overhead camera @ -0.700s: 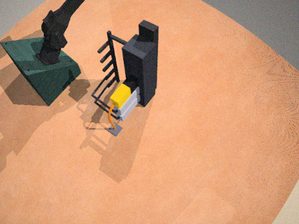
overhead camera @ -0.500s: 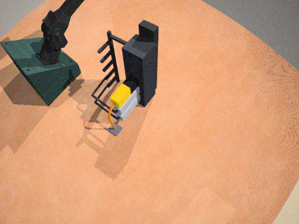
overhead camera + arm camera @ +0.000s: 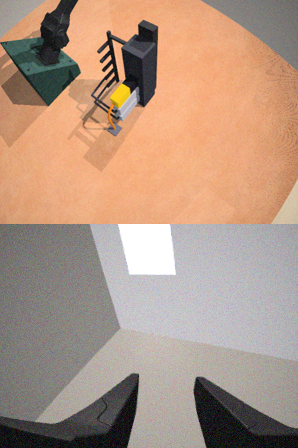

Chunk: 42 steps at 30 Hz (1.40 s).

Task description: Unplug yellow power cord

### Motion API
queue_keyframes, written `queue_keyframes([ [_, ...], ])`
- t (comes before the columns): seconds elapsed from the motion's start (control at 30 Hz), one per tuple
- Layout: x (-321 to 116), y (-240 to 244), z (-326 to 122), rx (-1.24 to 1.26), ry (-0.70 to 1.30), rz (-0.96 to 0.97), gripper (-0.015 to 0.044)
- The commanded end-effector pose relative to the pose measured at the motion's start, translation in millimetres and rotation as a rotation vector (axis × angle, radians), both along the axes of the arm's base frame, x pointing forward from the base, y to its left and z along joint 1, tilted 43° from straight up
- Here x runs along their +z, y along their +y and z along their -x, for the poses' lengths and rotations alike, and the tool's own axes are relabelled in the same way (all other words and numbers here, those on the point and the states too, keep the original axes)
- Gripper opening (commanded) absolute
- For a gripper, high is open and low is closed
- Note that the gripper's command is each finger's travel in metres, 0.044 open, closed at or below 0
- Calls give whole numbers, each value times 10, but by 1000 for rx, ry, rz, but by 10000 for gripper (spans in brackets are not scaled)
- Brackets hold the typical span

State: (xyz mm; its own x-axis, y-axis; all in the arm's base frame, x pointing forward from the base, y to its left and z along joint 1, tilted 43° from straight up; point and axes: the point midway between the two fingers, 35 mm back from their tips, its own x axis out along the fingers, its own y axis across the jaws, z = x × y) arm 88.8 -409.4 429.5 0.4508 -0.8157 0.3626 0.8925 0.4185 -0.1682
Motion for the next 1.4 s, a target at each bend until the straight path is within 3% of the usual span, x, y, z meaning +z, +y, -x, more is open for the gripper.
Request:
queue_keyframes([
  [0.0,-519,-123,-490,146,-18,-241,160],
  [0.3,-1300,-13,-1207,327,8,-579,160],
  [0.4,-1667,132,-1494,397,4,-772,160],
  [0.8,-3041,1375,-2297,500,100,-1630,160],
  [1.07,-3625,2538,-2310,307,287,-2193,160],
  [1.37,-3800,3678,-1913,-217,578,-2629,160],
])
